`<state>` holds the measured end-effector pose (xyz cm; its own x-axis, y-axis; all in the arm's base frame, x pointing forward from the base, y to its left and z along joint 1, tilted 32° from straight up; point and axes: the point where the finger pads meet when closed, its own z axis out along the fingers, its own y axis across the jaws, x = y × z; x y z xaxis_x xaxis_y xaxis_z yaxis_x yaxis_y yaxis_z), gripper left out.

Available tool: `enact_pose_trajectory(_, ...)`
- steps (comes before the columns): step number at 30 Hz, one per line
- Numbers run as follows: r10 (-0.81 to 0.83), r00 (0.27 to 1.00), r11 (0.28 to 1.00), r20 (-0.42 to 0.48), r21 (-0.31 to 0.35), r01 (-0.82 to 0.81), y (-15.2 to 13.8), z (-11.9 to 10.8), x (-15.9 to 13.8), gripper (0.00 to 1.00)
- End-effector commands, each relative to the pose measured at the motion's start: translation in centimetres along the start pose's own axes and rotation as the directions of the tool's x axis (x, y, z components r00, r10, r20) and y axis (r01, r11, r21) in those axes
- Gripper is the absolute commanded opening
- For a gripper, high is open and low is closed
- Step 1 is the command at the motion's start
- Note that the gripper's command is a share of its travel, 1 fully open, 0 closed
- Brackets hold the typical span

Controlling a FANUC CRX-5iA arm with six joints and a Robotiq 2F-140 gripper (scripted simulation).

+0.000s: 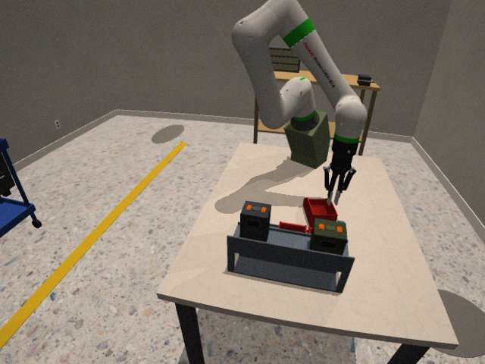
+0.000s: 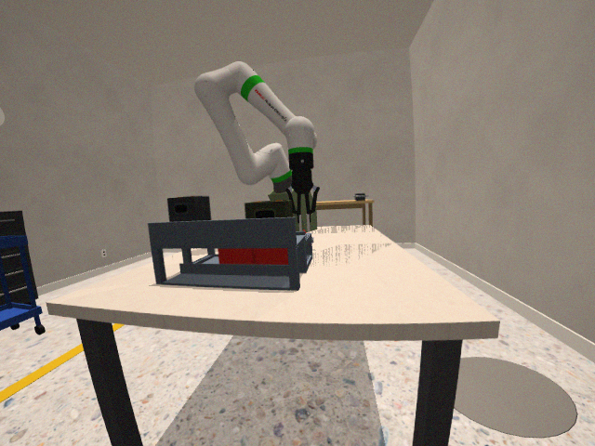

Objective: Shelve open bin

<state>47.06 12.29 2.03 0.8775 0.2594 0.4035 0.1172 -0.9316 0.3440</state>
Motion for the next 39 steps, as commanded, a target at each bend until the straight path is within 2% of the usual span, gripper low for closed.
enact_pose_trajectory(1, 0.000, 1.000, 1.000, -0.001, 0.000, 0.000, 0.0, 0.5, 0.0, 0.15)
enact_pose_trajectory(21, 0.000, 1.000, 1.000, -0.001, 0.000, 0.000, 0.0, 2.5, 0.0, 0.15)
enact_pose_trajectory(39, 0.000, 1.000, 1.000, -0.001, 0.000, 0.000, 0.0, 2.9, 0.0, 0.15)
